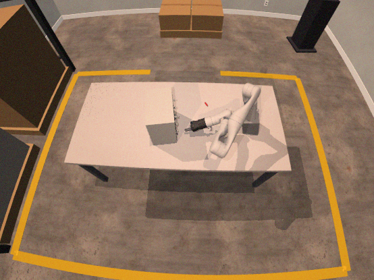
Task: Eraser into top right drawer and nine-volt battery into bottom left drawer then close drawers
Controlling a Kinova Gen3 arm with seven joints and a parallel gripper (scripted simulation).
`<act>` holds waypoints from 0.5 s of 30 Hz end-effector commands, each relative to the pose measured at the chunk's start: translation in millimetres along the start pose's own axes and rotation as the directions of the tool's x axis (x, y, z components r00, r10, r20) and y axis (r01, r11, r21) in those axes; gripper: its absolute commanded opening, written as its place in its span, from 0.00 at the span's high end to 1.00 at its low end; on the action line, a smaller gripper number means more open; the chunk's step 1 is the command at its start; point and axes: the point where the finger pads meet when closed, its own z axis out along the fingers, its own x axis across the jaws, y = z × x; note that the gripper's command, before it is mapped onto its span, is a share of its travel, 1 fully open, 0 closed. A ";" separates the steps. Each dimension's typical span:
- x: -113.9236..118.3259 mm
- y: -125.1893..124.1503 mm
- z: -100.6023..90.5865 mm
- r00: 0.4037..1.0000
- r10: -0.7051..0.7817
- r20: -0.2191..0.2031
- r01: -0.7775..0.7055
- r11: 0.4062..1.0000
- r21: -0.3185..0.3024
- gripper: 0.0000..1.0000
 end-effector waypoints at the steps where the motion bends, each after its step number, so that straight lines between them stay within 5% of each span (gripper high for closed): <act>1: 1.2 1.2 -1.9 1.000 0.000 -0.002 0.000 1.000 -0.003 1.00; 15: 4.2 1.9 -2.6 1.000 -0.001 -0.002 0.001 1.000 -0.003 1.00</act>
